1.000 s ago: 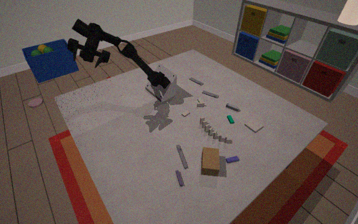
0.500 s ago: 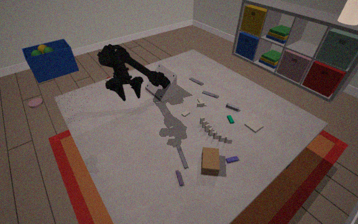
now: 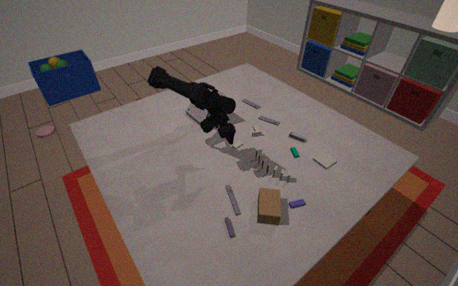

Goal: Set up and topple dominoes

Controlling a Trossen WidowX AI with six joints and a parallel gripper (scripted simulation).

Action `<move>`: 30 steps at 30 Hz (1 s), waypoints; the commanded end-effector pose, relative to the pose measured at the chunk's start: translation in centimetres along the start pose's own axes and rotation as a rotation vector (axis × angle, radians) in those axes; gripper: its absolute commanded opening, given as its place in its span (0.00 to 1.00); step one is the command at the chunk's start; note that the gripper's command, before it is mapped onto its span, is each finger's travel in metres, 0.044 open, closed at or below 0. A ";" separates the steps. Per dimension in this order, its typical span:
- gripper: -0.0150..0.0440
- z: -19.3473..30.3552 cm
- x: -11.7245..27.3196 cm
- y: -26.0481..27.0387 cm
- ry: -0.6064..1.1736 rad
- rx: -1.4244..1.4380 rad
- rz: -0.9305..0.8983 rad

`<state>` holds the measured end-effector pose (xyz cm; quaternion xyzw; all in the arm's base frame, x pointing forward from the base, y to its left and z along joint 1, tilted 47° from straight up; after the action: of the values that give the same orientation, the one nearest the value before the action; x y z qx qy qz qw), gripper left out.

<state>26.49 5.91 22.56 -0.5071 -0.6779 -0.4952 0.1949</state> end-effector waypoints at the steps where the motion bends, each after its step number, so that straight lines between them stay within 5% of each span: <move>1: 1.00 3.2 -3.1 -3.1 -0.086 0.170 0.113; 6: 1.00 6.5 -6.9 -8.9 -0.232 0.449 0.253; 12: 1.00 6.5 -7.5 -9.2 -0.237 0.460 0.258; 20: 1.00 5.0 -13.1 -10.2 -0.240 0.460 0.257; 30: 1.00 4.9 -14.1 -10.3 -0.241 0.460 0.257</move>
<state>24.47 3.67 5.21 -0.5841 -0.7214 -0.2423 0.2823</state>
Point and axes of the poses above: the point midway between the two fingers, 35 mm back from their tips, its own x axis back along the fingers, its own y axis across the jaws, z = x × y, the point moved 8 cm from there along x, back along the fingers, and after that the axes turned 2 degrees about -x, right-handed, at the moved point
